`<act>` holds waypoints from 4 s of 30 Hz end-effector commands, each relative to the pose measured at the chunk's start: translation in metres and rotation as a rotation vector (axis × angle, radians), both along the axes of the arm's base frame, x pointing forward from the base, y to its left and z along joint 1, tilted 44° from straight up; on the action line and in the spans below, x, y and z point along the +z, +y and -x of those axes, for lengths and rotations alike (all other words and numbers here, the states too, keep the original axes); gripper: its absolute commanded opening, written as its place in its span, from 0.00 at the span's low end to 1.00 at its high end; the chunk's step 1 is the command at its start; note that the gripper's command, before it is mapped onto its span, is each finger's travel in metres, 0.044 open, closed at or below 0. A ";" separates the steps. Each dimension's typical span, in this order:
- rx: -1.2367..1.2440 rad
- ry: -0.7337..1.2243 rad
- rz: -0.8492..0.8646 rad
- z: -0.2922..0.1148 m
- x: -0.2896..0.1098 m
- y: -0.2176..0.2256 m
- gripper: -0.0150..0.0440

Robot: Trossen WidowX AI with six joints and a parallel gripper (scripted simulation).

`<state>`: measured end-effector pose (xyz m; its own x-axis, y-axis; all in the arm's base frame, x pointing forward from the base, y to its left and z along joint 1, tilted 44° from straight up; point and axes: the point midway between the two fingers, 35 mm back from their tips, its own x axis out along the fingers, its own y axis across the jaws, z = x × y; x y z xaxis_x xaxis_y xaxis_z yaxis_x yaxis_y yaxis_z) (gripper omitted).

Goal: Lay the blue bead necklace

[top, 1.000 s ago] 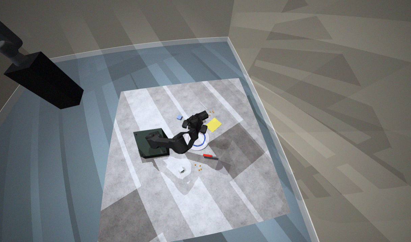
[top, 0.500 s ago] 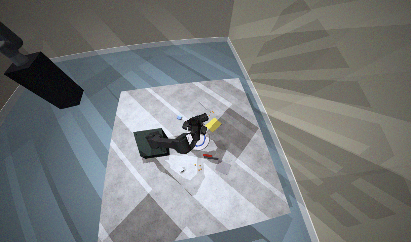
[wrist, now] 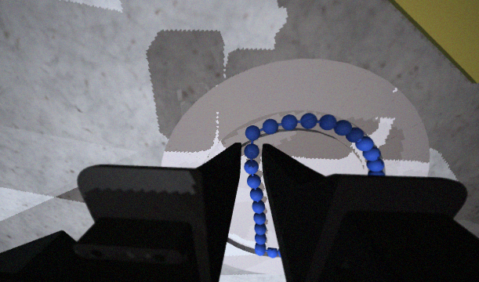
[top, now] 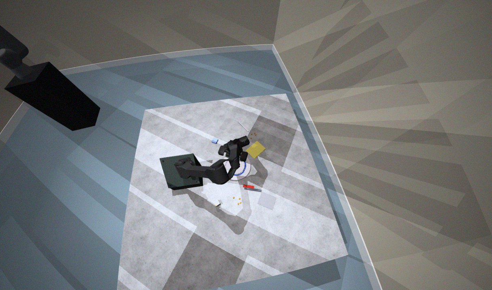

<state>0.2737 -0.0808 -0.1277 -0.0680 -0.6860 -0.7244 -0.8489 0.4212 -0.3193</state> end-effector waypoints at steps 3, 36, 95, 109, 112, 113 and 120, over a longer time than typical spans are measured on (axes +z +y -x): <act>0.000 -0.001 0.000 0.000 0.000 0.000 0.25; 0.004 0.007 0.005 0.006 -0.002 0.012 0.25; -0.827 -0.783 0.082 0.014 0.043 -0.012 0.47; -1.818 -1.733 0.180 0.037 0.091 -0.038 0.46; -1.891 -1.804 0.187 0.038 0.093 -0.039 0.46; -1.891 -1.804 0.187 0.038 0.093 -0.039 0.46; -1.891 -1.804 0.187 0.038 0.093 -0.039 0.46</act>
